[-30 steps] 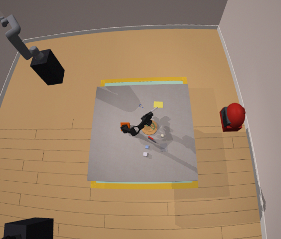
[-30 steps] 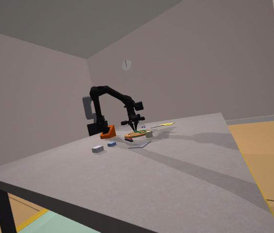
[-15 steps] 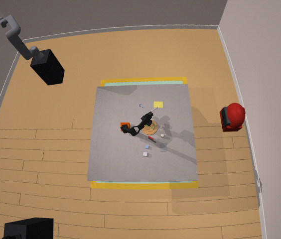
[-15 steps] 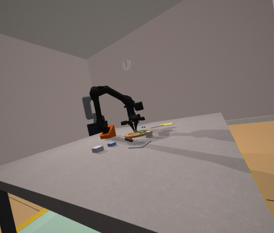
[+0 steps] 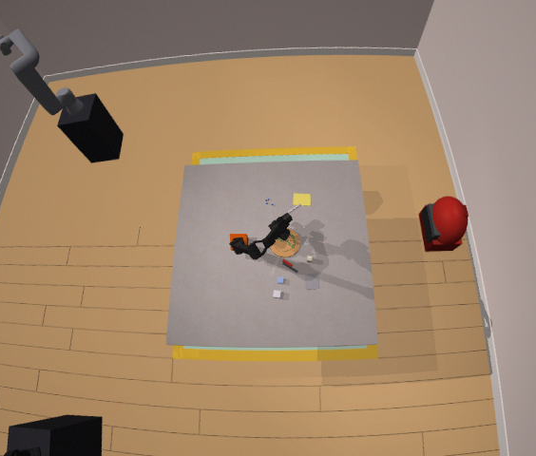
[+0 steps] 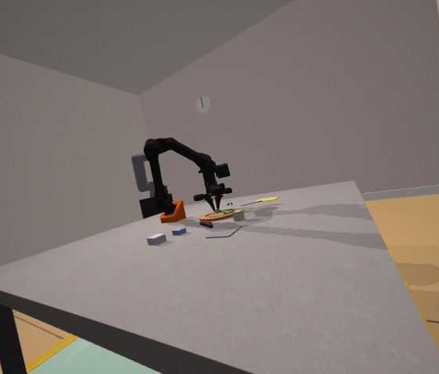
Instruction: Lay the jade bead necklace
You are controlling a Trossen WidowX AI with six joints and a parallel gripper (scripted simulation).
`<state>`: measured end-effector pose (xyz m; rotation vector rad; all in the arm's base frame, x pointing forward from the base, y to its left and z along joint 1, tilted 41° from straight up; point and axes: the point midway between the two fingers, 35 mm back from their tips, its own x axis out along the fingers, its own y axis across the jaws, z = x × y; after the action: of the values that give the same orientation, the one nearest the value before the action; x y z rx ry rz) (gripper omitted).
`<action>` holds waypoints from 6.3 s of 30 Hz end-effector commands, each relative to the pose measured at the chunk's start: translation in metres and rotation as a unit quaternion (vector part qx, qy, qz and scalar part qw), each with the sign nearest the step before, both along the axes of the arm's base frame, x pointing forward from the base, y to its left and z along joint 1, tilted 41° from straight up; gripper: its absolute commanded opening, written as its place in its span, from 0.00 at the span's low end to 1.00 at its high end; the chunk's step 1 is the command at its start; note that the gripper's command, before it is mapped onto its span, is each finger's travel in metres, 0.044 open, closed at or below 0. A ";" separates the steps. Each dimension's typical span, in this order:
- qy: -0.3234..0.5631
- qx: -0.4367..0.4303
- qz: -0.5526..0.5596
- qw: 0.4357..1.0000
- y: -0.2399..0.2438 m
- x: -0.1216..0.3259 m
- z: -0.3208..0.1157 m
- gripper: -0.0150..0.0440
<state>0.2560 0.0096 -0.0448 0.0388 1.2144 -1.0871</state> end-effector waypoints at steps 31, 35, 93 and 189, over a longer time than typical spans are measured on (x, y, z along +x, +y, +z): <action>0.007 0.002 0.001 1.000 0.009 -0.005 0.011 1.00; 0.007 0.002 0.001 1.000 0.009 -0.005 0.011 1.00; 0.079 0.006 0.089 0.993 -0.066 0.084 0.047 0.46; 0.079 0.006 0.089 0.993 -0.071 0.088 0.061 1.00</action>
<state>0.3437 -0.0617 0.0148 -0.1492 1.3444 -0.9396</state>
